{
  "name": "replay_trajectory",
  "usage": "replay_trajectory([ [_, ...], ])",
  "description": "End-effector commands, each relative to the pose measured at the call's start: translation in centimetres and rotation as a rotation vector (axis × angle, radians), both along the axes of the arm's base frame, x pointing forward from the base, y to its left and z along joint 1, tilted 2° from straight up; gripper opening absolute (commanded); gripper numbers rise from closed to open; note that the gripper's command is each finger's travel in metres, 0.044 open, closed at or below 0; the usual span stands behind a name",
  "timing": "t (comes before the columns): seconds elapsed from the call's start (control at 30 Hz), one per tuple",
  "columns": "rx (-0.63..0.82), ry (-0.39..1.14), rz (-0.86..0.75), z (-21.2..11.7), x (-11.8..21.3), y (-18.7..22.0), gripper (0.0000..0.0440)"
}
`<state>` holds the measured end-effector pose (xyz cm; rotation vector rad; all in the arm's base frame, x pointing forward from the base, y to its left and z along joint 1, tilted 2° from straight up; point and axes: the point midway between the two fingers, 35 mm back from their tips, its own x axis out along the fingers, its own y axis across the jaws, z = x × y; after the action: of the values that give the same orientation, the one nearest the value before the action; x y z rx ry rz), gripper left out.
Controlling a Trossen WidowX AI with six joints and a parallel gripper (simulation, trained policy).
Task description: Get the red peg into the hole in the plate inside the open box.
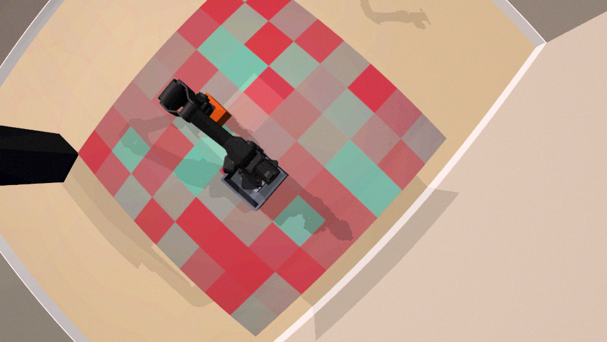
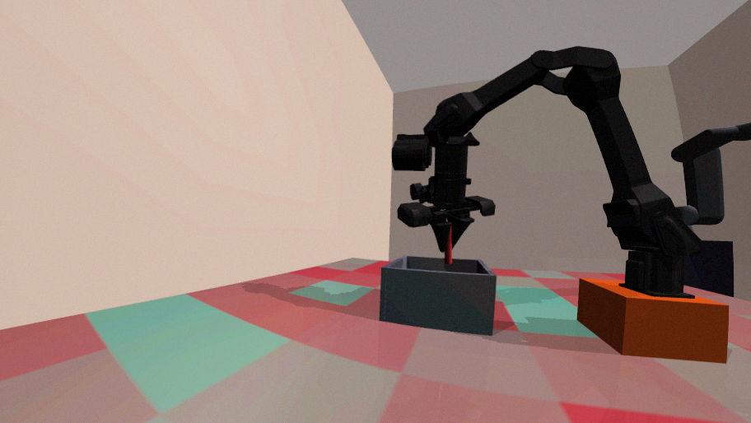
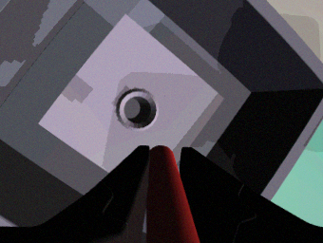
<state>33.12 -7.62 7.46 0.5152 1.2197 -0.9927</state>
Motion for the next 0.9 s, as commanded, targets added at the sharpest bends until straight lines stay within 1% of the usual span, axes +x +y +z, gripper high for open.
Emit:
replay_trajectory([
  [0.0,0.018,-0.012,0.019,-0.5,1.0,-0.9,0.0],
  [0.13,0.044,-0.007,0.051,-1.9,1.6,-1.7,0.0002],
  [0.17,0.053,-0.002,0.06,-2.3,1.7,-1.8,0.0013],
  [0.2,0.062,0.005,0.068,-2.8,1.7,-1.9,0.0031],
  [0.37,0.105,0.034,0.091,-4.5,1.8,-2.3,0.0151],
  [0.47,0.116,0.034,0.126,-4.8,2.5,-2.9,0.0169],
  [0.63,0.152,0.014,0.137,-4.6,4.1,-3.3,0.0299],
  [0.77,0.183,-0.009,0.15,-4.1,5.7,-3.5,0.0395],
  [0.83,0.2,-0.022,0.16,-3.8,6.6,-3.5,0.0439],
  [0.87,0.212,-0.034,0.163,-3.5,7.2,-3.4,0.044],
])
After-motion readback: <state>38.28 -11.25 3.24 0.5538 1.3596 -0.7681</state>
